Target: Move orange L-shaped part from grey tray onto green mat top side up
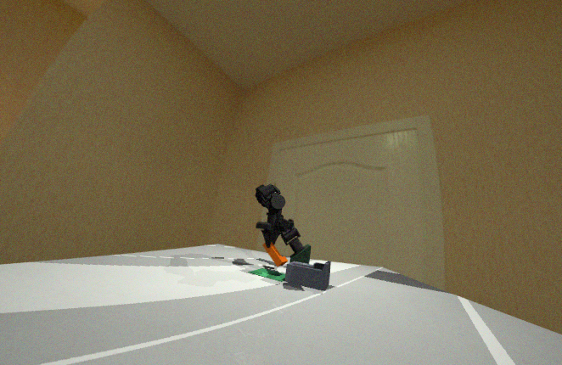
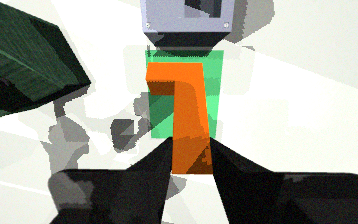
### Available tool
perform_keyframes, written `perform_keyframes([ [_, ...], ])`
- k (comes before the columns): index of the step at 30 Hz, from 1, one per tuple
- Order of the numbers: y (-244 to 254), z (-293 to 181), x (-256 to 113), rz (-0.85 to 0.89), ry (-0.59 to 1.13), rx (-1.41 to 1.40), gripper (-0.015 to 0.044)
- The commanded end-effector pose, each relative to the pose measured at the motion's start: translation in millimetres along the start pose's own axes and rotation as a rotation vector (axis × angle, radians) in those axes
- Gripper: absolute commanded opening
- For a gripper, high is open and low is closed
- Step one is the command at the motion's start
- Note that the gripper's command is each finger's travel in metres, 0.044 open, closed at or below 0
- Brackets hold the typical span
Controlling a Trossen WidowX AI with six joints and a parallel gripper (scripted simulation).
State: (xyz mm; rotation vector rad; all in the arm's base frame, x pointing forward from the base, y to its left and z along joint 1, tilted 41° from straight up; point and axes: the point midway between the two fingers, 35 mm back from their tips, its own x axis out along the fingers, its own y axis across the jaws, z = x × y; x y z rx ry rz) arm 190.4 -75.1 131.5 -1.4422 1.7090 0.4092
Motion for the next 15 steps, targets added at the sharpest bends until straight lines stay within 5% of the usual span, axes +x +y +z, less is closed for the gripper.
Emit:
perform_keyframes([
  [1, 1.6, -0.5, 8.0, 0.002, 0.005, -0.009, 0.0],
  [15, 1.7, -0.9, 30.6, 0.002, 0.006, -0.008, 0.0],
])
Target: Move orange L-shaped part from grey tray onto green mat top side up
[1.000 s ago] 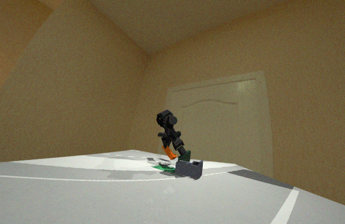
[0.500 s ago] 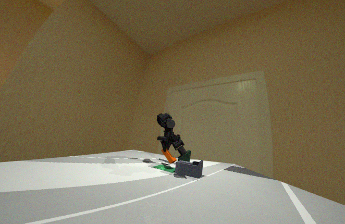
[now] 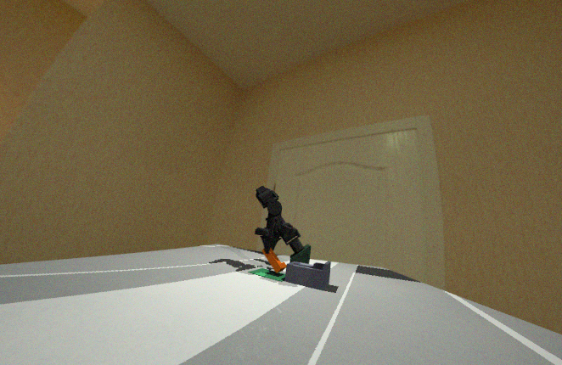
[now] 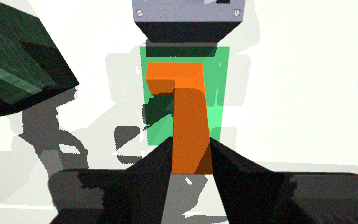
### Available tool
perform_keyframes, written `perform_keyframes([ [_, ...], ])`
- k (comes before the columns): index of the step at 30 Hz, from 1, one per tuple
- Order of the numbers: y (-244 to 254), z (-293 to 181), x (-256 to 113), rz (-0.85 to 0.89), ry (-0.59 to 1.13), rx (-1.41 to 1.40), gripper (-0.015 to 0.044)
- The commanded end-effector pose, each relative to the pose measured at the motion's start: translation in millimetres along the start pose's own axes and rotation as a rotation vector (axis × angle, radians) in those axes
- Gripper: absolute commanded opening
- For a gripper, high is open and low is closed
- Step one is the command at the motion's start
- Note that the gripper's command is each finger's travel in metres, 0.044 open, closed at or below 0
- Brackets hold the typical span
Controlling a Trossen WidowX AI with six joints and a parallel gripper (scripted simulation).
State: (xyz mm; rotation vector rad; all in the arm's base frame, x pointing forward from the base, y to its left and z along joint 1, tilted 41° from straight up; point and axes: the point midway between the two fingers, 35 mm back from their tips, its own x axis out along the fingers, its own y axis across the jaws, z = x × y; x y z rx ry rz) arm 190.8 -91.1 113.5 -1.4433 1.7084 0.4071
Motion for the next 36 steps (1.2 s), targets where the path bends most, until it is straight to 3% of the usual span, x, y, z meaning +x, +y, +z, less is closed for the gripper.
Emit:
perform_keyframes([
  [1, 2.0, -0.5, 8.2, 0.003, 0.006, -0.009, 0.0],
  [20, 1.7, -0.5, 11.6, 0.003, 0.003, -0.002, 0.0],
  [30, 1.4, -0.1, 9.7, 0.004, 0.002, -0.002, 0.0262],
  [36, -1.0, 3.4, -42.5, 0.008, -0.006, -0.008, 0.04],
])
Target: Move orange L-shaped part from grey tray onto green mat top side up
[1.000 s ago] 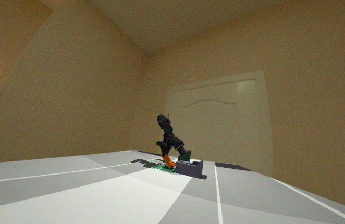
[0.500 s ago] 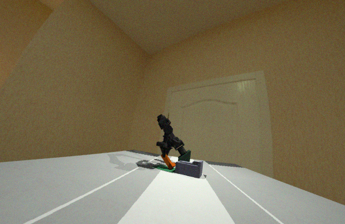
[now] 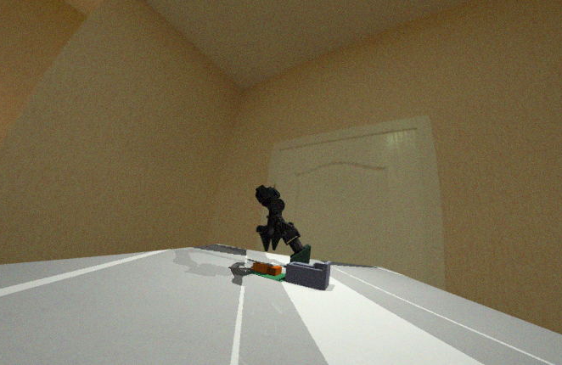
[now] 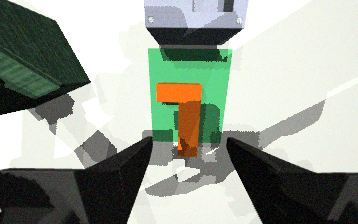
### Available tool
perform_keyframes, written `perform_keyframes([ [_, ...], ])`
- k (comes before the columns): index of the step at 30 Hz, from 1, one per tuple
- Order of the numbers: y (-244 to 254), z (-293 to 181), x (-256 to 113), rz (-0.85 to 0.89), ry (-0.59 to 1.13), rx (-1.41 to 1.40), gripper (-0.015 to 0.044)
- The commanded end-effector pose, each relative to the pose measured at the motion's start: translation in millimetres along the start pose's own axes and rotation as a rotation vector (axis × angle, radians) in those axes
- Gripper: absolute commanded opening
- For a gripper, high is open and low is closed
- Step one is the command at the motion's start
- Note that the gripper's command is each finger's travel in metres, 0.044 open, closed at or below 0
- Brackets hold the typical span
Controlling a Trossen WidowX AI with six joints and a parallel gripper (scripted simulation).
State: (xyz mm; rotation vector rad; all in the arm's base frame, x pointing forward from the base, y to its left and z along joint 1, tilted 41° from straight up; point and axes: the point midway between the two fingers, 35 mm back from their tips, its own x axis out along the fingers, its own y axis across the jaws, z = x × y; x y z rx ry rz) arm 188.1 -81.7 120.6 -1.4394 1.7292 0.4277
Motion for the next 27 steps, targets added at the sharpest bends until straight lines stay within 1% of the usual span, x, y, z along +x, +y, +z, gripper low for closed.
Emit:
perform_keyframes([
  [1, -2.6, 1.1, -45.2, -0.013, -0.009, 0.005, 0.04],
  [3, -0.4, -0.9, -63.9, -0.015, -0.003, 0.004, 0.04],
  [4, 0.0, -1.3, -66.2, -0.015, -0.002, 0.004, 0.04],
  [9, 0.0, -1.3, -66.2, -0.015, -0.002, 0.004, 0.04],
  [10, -0.6, -0.8, -60.9, -0.02, -0.004, -0.002, 0.04],
  [27, -0.6, -0.8, -60.9, -0.02, -0.004, -0.002, 0.04],
])
